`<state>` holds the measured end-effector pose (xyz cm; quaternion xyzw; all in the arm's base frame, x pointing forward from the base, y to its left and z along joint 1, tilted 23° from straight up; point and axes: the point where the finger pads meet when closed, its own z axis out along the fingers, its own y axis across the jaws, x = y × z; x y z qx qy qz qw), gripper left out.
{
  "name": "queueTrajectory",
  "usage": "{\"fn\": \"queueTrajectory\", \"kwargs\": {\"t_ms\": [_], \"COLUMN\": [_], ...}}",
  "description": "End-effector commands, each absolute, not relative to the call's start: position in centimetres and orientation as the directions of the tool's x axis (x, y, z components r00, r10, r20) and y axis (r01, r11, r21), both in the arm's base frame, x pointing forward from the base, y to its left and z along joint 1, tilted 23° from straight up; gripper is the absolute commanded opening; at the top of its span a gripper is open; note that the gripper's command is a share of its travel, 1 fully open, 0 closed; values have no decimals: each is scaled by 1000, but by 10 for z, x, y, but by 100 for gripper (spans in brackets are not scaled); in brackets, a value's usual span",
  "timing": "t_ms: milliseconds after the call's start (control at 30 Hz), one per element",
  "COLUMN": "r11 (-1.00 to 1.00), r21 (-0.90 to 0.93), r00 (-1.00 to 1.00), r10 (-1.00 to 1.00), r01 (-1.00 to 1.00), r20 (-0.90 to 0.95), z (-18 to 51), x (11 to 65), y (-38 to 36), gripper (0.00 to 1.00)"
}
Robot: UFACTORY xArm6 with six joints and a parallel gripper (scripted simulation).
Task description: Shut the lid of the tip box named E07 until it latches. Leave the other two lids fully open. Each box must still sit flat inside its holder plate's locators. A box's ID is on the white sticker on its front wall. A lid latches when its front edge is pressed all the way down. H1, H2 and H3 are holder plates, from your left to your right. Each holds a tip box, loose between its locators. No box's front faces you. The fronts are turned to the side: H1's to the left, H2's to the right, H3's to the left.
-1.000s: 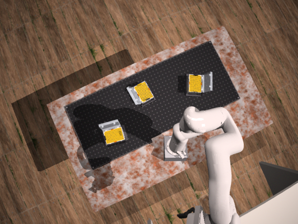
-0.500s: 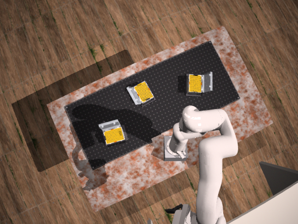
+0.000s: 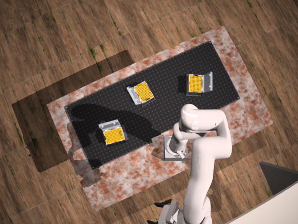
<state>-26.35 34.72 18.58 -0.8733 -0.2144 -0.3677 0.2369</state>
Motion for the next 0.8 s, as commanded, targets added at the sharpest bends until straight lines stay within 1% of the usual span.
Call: {"fn": "queueTrajectory", "kwargs": {"t_ms": [0,200,267,333,567,667,767], "r11": [-835,-835,-863,-863,-875,-910,-910], "r21": [-208,-208,-168,-168,-149,-89,-89], "r00": [609,609,585,585,573,539,539], "r10": [179,179,169,169,165,159,159], "r01": [510,510,477,477,461,404,404], "r20": [773,773,793,793,803,827,827], "z": [186,183,182,182,180,179,178], "x": [-250,-222,-213,-213,-179,-164,-150], "y": [355,366,369,369,378,381,383], "gripper": [100,100,100,100,100,100,100]}}
